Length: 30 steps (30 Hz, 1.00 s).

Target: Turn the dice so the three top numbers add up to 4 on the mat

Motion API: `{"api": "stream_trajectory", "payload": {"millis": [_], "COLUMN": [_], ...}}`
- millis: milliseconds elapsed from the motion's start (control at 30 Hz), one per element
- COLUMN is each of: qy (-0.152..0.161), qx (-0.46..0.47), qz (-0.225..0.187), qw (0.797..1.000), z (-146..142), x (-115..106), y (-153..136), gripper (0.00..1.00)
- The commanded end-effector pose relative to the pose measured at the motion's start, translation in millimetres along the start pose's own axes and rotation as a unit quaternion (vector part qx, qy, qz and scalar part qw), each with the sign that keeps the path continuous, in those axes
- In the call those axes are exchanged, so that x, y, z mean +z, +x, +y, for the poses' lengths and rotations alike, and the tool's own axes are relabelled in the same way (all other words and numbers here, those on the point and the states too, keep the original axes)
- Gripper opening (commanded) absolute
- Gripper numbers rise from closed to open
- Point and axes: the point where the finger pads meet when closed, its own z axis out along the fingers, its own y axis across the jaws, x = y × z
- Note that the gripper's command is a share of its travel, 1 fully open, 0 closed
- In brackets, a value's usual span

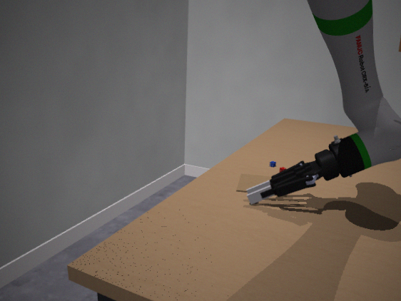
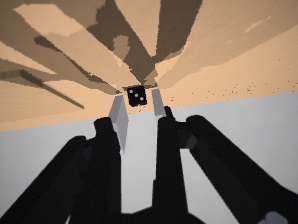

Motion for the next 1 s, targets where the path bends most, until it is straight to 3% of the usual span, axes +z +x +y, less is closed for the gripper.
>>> {"api": "stream_trajectory", "payload": {"millis": [0,567,967], "qy": [0.0,0.0,0.0], "qx": [0.0,0.0,0.0], "qz": [0.0,0.0,0.0], "qw": [1.0,1.0,1.0], "z": [-0.1,-0.1,-0.1], "x": [-0.1,-2.1,-40.6], "y": [0.0,0.0,0.0], "gripper": [0.19,0.19,0.19]}}
